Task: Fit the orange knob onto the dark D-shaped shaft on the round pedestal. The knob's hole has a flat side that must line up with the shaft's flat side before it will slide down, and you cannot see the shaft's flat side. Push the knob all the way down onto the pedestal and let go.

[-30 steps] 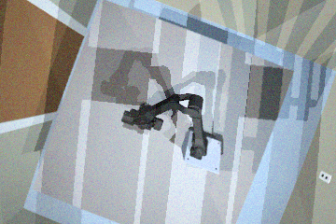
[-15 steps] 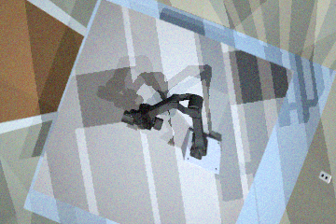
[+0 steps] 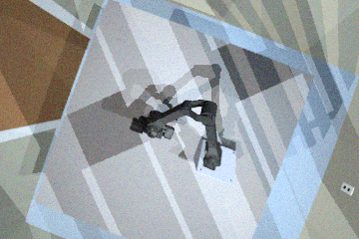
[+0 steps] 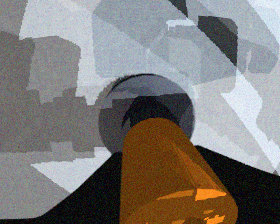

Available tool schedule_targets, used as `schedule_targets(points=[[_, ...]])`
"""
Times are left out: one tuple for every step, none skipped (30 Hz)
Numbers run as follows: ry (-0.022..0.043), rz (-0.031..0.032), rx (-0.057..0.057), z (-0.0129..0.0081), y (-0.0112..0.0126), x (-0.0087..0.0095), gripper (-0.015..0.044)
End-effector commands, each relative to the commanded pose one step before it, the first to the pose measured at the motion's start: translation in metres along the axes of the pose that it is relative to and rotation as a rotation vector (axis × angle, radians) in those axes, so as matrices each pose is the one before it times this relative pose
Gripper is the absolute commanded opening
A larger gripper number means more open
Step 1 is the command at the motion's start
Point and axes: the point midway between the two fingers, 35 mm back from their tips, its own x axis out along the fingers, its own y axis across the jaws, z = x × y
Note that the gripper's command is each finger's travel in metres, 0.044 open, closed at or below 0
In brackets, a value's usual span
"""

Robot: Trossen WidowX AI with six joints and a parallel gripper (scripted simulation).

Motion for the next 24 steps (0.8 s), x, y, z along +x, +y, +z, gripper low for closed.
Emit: schedule_targets(points=[[0.00000,-0.00043,-0.0386,-0.00029,-0.00021,0.00038,0.0000],[0.00000,0.00000,0.0000,0.00000,0.00000,0.00000,0.0000],[0.00000,0.00000,0.0000,0.00000,0.00000,0.00000,0.0000],[0.00000,0.00000,0.0000,0.00000,0.00000,0.00000,0.0000],[-0.00001,0.00000,0.0087,0.00002,0.00000,0.00021,0.0000],[-0.00001,0.00000,0.0087,0.00002,0.00000,0.00021,0.0000],[0.00010,0.00001,0.0035,-0.00012,-0.00027,-0.00261,0.0000],[0.00011,0.00000,0.0020,-0.00010,-0.00024,-0.00218,0.0000],[0.00006,0.00000,0.0006,0.00000,-0.00013,-0.00131,0.0000],[0.00006,0.00000,0.0003,-0.00014,-0.00014,-0.00124,0.0000],[0.00002,0.00001,0.0000,-0.00006,0.00017,-0.00033,0.0000],[0.00000,0.00000,0.0124,0.00001,-0.00006,-0.00003,0.0000],[0.00000,0.00000,0.0153,-0.00001,0.00007,-0.00003,0.0000],[-0.00001,0.00002,0.0172,0.00001,0.00050,0.00018,0.0000],[-0.00003,0.00003,0.0075,0.00005,0.00084,0.00061,0.0000],[-0.00003,0.00002,0.0000,0.00001,0.00046,0.00068,0.0000],[-0.00003,0.00000,0.0000,-0.00005,0.00000,0.00076,0.0000],[-0.00002,-0.00001,0.0000,-0.00005,-0.00013,0.00043,0.0000],[-0.00001,0.00000,0.0000,0.00004,-0.00010,0.00013,0.0000],[-0.00002,0.00000,0.0000,0.00012,-0.00003,0.00029,0.0000],[-0.00002,0.00000,0.0000,0.00015,0.00001,0.00037,0.0000],[-0.00002,0.00000,0.0000,0.00012,-0.00002,0.00035,0.0000],[-0.00002,-0.00001,0.0000,0.00004,-0.00014,0.00032,0.0000],[-0.00001,-0.00001,0.0000,-0.00004,-0.00023,0.00029,0.0000]])
